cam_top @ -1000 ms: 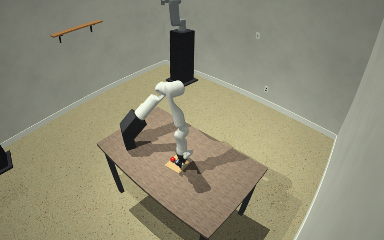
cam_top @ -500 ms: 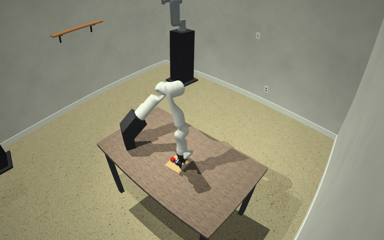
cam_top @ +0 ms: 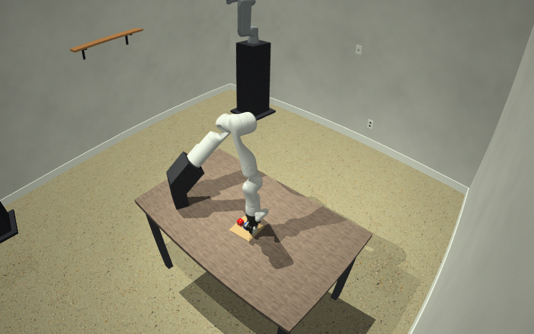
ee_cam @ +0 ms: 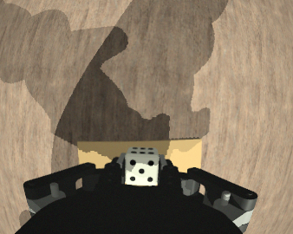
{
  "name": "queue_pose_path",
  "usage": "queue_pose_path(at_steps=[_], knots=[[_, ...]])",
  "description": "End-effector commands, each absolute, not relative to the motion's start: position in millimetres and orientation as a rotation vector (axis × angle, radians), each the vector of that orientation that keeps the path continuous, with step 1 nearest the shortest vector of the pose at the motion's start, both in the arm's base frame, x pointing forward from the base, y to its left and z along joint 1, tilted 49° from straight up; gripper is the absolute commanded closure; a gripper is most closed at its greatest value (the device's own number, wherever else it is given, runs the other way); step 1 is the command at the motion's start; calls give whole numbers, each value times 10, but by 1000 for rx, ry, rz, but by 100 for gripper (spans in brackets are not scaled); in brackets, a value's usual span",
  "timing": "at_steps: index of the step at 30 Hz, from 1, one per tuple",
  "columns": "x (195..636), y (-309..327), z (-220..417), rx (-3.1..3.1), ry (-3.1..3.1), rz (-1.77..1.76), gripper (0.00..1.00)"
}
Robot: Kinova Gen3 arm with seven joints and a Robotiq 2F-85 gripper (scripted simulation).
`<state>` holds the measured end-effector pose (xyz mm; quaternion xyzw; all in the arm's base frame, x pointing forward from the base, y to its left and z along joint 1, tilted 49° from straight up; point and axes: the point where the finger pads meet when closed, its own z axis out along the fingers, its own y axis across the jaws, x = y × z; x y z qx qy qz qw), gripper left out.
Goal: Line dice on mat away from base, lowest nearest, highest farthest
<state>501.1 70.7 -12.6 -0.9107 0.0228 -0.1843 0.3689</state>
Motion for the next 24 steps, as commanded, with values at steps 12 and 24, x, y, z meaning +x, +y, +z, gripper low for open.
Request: queue_pose_path(at_steps=[12,24], knots=[[4972,717,-151,-2335,78,-466,74],[4973,712,-154,-2335,82,-466,74]])
